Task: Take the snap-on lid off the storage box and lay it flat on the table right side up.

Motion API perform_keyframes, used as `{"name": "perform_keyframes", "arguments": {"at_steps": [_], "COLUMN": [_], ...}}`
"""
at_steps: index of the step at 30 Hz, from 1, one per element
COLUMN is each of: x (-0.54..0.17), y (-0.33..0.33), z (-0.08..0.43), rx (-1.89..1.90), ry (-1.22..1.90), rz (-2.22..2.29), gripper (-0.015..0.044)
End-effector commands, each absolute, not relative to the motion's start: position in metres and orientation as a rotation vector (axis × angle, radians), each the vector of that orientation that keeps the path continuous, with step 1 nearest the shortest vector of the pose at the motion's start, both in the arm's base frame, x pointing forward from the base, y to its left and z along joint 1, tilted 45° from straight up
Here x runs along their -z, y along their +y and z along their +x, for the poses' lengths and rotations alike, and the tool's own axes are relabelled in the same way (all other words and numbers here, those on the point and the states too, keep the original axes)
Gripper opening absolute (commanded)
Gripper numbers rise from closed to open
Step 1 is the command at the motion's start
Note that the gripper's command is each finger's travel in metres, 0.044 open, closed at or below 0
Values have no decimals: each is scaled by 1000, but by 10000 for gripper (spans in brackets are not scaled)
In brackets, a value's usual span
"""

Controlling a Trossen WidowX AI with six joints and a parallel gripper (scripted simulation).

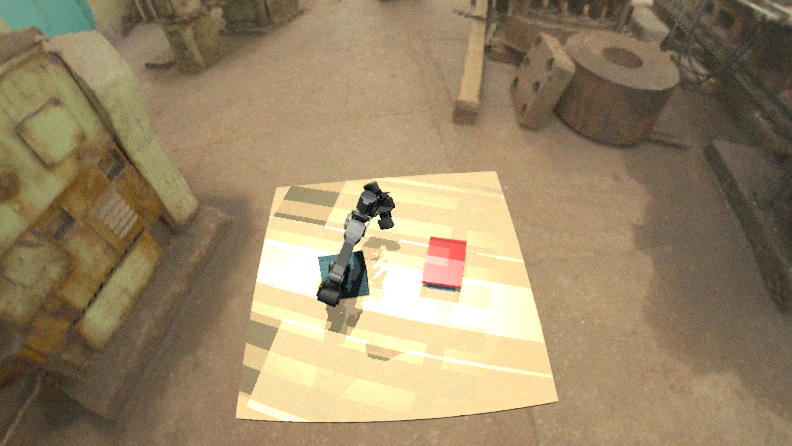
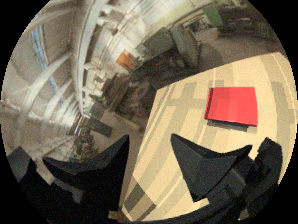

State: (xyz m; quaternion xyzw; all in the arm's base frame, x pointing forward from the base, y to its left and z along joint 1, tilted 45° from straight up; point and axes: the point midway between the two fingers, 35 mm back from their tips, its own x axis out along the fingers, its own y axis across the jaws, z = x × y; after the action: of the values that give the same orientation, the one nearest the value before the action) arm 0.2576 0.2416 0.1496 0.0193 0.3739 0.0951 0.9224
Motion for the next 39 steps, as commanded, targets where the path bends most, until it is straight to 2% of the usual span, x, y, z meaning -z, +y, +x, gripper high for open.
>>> {"name": "perform_keyframes", "arguments": {"at_steps": [1,13,18,35,39], "x": [-111,-78,-69,-69,-50], "y": [187,103,63,62,49], "z": [296,321,320,320,322], "rx": [261,736,867,869,874], "ry": [640,202,-92,-97,-91], "rz": [335,731,892,894,896], "gripper": [235,235,235,235,235]}}
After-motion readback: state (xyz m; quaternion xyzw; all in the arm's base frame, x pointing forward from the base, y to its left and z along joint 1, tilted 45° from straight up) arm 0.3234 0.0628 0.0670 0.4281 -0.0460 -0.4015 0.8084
